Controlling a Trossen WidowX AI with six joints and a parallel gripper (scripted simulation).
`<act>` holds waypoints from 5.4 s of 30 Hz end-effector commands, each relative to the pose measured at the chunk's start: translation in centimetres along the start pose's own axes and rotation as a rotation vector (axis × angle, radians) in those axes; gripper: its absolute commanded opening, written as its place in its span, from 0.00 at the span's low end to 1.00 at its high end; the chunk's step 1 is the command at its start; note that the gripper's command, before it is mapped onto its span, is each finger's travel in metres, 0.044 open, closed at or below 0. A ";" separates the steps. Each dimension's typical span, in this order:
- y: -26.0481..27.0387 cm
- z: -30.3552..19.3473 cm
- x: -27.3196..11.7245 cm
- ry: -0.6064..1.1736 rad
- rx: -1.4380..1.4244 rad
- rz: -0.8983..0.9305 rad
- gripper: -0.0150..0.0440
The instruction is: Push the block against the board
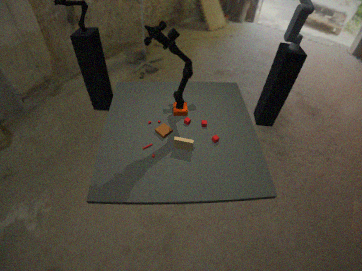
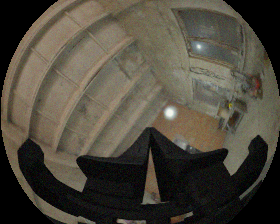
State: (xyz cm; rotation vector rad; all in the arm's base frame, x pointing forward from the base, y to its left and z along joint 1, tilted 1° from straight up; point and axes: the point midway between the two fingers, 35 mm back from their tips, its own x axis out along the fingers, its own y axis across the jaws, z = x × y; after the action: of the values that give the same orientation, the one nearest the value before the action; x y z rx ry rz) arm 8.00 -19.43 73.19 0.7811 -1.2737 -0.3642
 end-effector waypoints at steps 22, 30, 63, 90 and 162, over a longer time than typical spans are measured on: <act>-15.4 -12.7 2.4 0.369 -0.091 -0.387 0.25; -19.2 -18.3 0.9 0.536 -0.130 -0.481 0.25; -28.2 -37.5 -12.8 1.212 -0.312 -0.726 0.25; -31.5 -48.0 -33.5 1.997 -0.724 -0.731 0.25; -33.0 -45.3 -53.8 2.592 -1.060 -0.536 0.25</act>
State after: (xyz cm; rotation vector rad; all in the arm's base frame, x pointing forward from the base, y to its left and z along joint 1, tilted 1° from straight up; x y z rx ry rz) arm 41.66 6.56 8.07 0.0918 1.5210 -0.1099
